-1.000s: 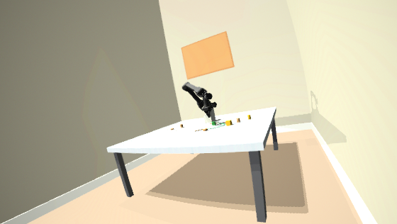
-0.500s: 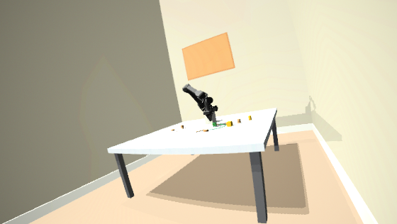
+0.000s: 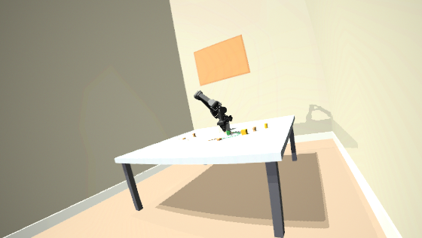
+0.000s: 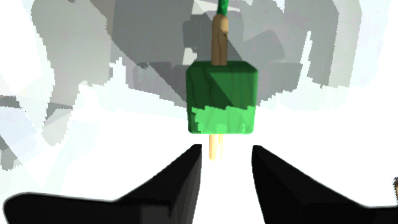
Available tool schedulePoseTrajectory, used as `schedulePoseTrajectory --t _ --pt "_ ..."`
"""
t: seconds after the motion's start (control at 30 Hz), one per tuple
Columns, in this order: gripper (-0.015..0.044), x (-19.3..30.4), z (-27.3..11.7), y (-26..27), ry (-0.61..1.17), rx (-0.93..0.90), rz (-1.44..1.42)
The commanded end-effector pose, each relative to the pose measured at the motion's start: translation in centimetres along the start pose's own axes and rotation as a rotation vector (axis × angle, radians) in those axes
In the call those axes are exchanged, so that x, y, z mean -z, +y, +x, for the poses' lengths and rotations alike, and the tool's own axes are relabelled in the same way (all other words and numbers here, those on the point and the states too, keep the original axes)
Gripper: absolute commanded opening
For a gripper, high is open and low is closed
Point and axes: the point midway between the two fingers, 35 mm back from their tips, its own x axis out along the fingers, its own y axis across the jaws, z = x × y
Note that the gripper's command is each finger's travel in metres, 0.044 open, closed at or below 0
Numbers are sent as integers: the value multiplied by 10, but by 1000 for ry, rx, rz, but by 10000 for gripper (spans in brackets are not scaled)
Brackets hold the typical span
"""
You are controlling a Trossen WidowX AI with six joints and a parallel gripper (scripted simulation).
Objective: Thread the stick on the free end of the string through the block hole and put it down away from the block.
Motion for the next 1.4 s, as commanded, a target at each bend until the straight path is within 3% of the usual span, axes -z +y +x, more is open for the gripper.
schedulePoseTrajectory --t 0.0,0.4,0.57,1.37 --pt "124 1 9 3 7 -5 -9" --pt "124 1 15 4 8 -5 -9" --pt "0 1 13 3 4 -5 -4" --pt "0 3 16 3 -88 -10 -7"
